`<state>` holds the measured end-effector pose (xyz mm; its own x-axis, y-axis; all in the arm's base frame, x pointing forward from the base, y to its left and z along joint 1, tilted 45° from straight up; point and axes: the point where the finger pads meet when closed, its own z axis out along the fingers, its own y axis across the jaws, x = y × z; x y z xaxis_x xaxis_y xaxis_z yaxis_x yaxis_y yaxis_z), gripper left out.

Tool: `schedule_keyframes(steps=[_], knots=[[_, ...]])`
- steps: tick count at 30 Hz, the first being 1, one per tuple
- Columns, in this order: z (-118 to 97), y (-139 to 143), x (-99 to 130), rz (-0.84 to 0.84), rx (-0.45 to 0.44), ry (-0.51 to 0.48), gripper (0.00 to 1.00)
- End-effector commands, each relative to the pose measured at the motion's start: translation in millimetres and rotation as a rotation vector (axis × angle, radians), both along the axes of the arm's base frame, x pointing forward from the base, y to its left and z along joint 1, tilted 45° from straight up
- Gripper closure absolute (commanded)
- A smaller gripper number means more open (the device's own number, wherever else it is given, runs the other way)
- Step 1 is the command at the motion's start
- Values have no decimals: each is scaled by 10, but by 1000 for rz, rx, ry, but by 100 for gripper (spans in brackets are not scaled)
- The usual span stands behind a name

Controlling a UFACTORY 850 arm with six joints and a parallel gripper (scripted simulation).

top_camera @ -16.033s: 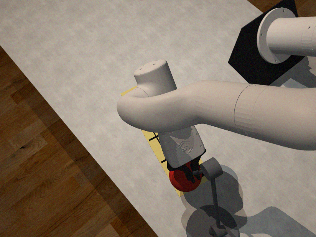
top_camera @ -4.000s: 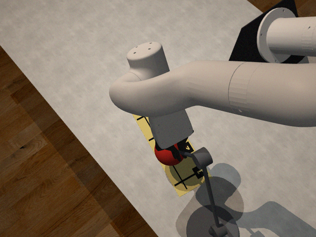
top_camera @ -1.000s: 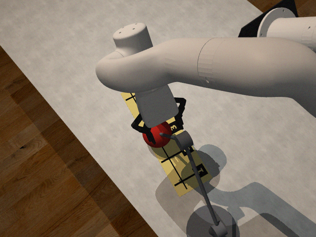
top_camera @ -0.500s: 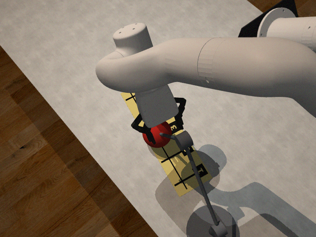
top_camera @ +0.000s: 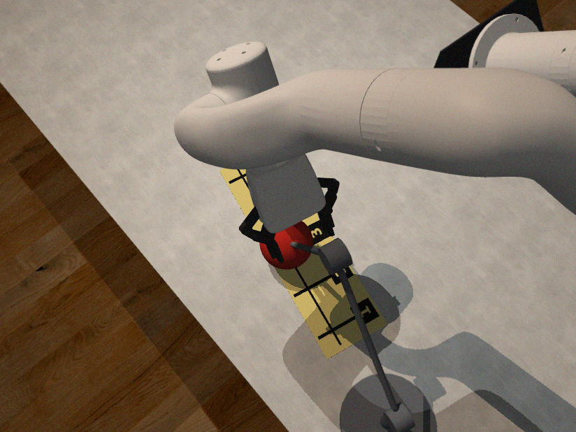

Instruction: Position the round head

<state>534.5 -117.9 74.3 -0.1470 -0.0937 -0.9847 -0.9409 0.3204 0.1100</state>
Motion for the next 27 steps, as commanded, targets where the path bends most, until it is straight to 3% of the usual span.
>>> schedule_keyframes(steps=[1,17,27], knots=[[6,-8,4,-1,-1,-1,0],[6,-8,4,-1,-1,-1,0],[64,-416,-129,-1,-1,-1,0]])
